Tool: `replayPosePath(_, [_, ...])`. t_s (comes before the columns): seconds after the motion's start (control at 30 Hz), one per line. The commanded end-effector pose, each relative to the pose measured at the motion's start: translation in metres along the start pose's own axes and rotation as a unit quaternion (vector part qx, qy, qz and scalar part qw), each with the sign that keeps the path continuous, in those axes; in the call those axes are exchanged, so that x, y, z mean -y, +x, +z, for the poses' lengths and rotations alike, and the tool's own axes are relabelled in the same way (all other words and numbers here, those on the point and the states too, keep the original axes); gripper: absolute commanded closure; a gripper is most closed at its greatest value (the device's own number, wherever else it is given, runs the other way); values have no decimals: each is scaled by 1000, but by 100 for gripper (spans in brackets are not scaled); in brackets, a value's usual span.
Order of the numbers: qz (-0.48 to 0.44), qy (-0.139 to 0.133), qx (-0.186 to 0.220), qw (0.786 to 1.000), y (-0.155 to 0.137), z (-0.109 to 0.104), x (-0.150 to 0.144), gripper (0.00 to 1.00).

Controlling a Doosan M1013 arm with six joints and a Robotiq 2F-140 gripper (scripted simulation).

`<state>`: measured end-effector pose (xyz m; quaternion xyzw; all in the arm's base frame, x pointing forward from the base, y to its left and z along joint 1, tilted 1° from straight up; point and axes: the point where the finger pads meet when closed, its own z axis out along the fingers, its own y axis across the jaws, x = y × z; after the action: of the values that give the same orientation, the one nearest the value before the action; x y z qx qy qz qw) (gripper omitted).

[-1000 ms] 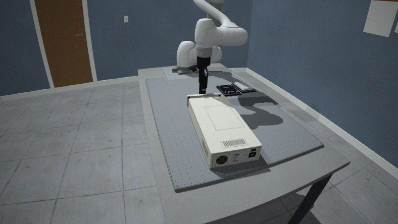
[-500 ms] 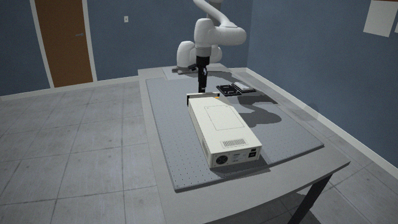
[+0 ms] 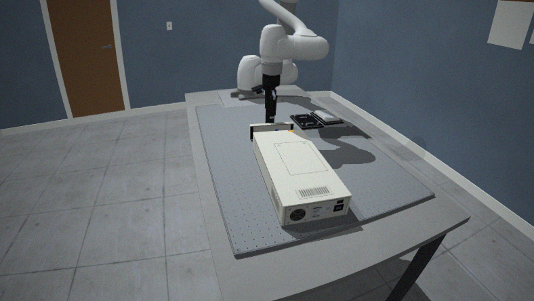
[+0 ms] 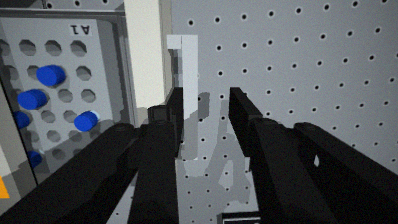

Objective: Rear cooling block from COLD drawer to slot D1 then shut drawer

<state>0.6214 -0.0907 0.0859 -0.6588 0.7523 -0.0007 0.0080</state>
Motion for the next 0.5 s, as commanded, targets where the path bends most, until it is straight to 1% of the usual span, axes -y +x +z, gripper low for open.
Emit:
replayPosePath(0.0, [0,1,0,1000,0,-1,-3,66])
replayPosePath(0.47, [0,1,0,1000,0,-1,-19,66])
